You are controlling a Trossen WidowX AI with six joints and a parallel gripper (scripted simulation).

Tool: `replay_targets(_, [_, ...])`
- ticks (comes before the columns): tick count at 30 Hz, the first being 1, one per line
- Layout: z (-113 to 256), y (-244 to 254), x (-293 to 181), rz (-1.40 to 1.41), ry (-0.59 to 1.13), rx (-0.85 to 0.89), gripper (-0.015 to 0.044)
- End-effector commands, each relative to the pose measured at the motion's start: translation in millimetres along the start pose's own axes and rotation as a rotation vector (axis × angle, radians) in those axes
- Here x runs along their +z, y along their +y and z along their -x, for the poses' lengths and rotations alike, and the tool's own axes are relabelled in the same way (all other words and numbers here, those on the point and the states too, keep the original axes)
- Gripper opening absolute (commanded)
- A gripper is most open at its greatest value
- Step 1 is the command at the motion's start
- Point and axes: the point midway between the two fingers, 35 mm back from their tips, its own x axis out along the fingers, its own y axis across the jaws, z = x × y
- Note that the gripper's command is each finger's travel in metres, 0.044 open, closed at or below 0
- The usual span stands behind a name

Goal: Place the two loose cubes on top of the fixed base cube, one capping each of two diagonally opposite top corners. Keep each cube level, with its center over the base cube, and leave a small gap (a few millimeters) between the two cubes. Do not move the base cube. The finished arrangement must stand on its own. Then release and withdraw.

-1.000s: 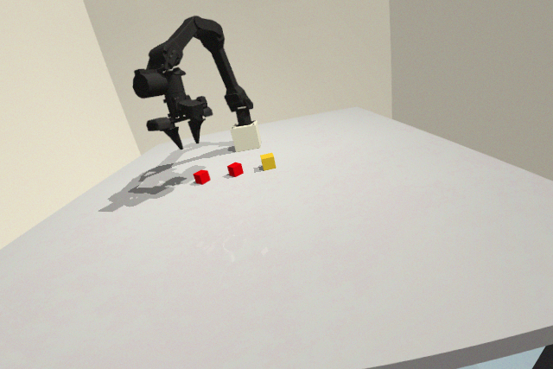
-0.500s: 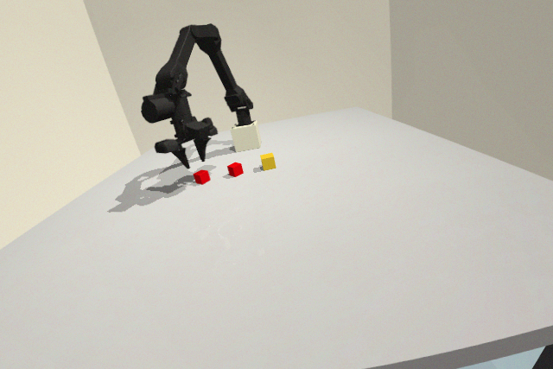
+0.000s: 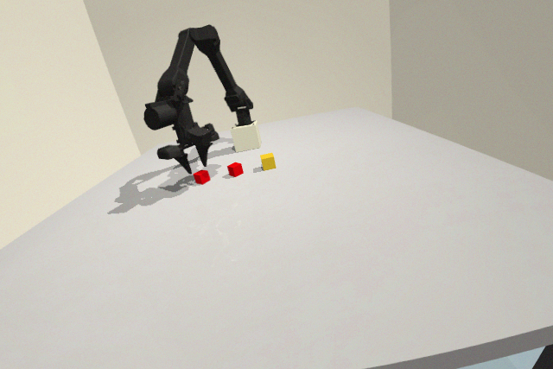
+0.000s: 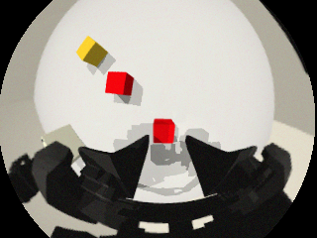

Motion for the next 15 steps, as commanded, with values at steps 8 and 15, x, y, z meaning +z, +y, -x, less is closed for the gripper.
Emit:
replay_targets(8, [-23,5,0,0.005,-0.001,0.019,0.0265])
replay_targets(15, [-27,5,0,0.005,-0.001,0.019,0.0239])
